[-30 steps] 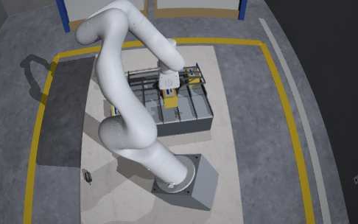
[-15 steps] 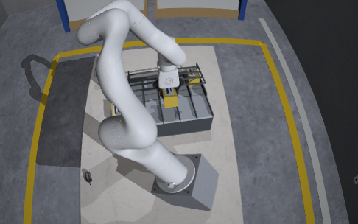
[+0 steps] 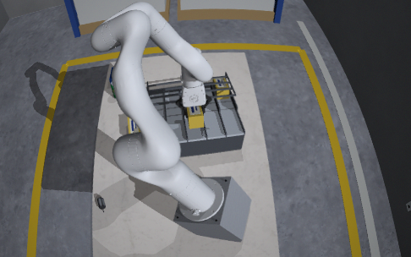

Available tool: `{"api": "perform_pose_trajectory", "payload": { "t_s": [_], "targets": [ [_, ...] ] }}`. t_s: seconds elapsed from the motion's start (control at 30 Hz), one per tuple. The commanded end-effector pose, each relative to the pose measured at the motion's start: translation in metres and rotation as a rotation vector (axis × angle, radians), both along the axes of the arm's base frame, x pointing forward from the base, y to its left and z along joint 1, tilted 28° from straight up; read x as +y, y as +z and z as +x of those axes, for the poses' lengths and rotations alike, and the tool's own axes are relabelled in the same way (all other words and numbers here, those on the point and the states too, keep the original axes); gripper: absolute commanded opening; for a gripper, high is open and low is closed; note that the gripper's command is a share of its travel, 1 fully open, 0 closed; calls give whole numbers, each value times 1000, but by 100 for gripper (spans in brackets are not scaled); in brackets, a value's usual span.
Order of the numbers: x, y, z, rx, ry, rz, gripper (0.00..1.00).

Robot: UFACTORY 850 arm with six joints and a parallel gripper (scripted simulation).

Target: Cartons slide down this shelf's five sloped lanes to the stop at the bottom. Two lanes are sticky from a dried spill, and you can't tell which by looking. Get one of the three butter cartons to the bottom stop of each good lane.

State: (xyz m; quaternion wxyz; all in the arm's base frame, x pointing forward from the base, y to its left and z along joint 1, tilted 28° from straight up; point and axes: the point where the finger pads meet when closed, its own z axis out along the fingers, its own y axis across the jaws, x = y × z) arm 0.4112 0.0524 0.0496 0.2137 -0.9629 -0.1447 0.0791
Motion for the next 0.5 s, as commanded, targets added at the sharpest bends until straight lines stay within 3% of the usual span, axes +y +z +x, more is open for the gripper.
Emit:
{"api": "perform_pose_trajectory", "payload": {
  "t_s": [0.0, 0.13, 0.17, 0.47],
  "targets": [
    [1, -1, 1, -3, -1, 1, 0],
    [1, -1, 1, -3, -1, 1, 0],
    [8, -19, -3, 3, 1, 1, 0],
    [8, -19, -3, 3, 1, 1, 0]
  ]
}}
